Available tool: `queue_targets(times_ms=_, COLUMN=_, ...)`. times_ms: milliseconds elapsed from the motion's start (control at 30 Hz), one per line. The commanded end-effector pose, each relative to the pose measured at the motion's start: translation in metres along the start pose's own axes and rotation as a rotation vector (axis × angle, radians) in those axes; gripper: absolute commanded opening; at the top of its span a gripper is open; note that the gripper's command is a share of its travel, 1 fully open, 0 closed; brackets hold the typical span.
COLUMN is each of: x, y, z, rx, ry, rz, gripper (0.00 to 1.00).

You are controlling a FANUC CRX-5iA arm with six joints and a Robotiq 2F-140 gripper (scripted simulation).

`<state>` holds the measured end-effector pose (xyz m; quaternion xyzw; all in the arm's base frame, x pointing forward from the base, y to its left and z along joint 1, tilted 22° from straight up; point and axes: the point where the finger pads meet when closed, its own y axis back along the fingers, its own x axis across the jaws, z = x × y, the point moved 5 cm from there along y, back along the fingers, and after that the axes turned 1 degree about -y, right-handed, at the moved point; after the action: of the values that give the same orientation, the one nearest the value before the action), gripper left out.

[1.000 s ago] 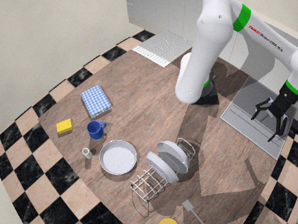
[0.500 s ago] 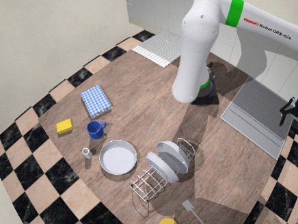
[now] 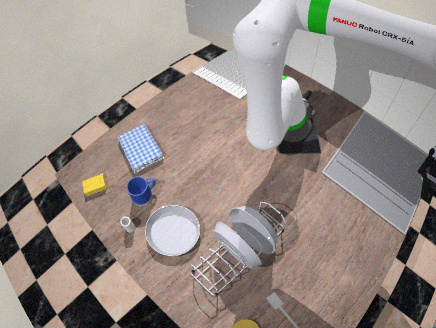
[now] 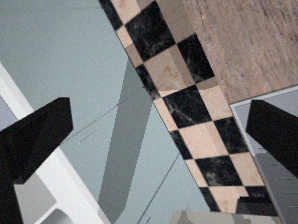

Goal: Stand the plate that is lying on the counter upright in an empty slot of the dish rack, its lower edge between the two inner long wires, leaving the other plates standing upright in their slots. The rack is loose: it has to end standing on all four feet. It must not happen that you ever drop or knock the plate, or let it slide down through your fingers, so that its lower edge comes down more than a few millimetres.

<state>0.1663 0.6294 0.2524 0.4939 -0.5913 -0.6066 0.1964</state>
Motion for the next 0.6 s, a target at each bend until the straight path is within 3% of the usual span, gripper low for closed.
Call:
queue_targets(times_ms=0, x=-0.012, y=0.014, z=-0.065, rx=0.052, ry=-0.107, rz=-0.022, gripper=1.0)
queue_targets(times_ms=100, x=-0.012, y=0.017, z=-0.077, rx=0.062, ry=-0.125, rz=-0.024, gripper=1.0)
queue_targets(times_ms=133, x=-0.012, y=0.023, z=-0.112, rx=0.089, ry=-0.177, rz=-0.03, gripper=1.0)
queue_targets(times_ms=567, x=0.016, y=0.055, z=-0.256, rx=0.219, ry=-0.419, rz=-0.064, gripper=1.0)
